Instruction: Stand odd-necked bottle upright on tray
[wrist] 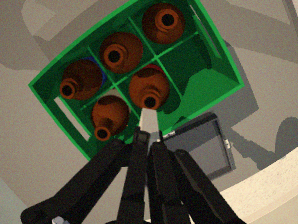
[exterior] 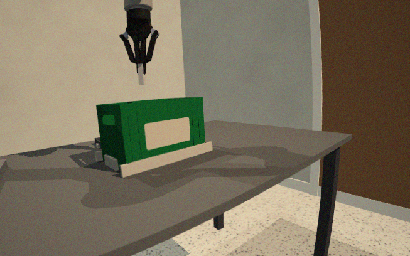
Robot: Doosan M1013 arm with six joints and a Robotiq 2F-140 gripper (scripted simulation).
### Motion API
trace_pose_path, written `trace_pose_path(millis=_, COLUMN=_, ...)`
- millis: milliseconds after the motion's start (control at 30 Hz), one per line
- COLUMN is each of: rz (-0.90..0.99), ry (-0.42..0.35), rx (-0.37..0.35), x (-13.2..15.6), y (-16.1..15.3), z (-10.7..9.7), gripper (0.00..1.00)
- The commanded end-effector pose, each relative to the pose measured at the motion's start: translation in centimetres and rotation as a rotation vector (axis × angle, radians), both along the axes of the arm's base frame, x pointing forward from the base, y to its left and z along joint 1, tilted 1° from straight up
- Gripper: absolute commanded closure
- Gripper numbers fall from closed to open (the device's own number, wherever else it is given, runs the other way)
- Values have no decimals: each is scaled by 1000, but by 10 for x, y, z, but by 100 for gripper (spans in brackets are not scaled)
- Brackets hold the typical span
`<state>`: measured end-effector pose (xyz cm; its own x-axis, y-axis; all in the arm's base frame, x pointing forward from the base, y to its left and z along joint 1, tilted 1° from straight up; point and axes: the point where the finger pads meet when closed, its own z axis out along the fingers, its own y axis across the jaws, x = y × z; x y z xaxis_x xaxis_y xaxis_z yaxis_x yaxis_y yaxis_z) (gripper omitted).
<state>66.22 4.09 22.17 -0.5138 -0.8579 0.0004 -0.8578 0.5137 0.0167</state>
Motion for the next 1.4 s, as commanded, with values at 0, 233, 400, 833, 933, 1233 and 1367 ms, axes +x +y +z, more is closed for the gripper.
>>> trace_pose_path(millis=0, rz=0, ry=0, rx=0, x=38, y=-18, z=1, gripper=100)
trace_pose_path(millis=233, rz=0, ry=0, rx=0, x=100, y=-54, z=-1, gripper=100)
trace_pose_path(millis=400, rz=0, ry=0, rx=0, x=107, y=-58, z=-2, gripper=100)
trace_pose_path(millis=833, rz=0, ry=0, rx=0, x=107, y=-58, z=-2, gripper=62)
trace_pose_path(millis=933, rz=0, ry=0, rx=0, x=107, y=-58, z=-2, gripper=62)
trace_pose_path(millis=1233, rz=0, ry=0, rx=0, x=107, y=-58, z=-2, gripper=62)
trace_pose_path(millis=1367, rz=0, ry=0, rx=0, x=107, y=-58, z=-2, gripper=62)
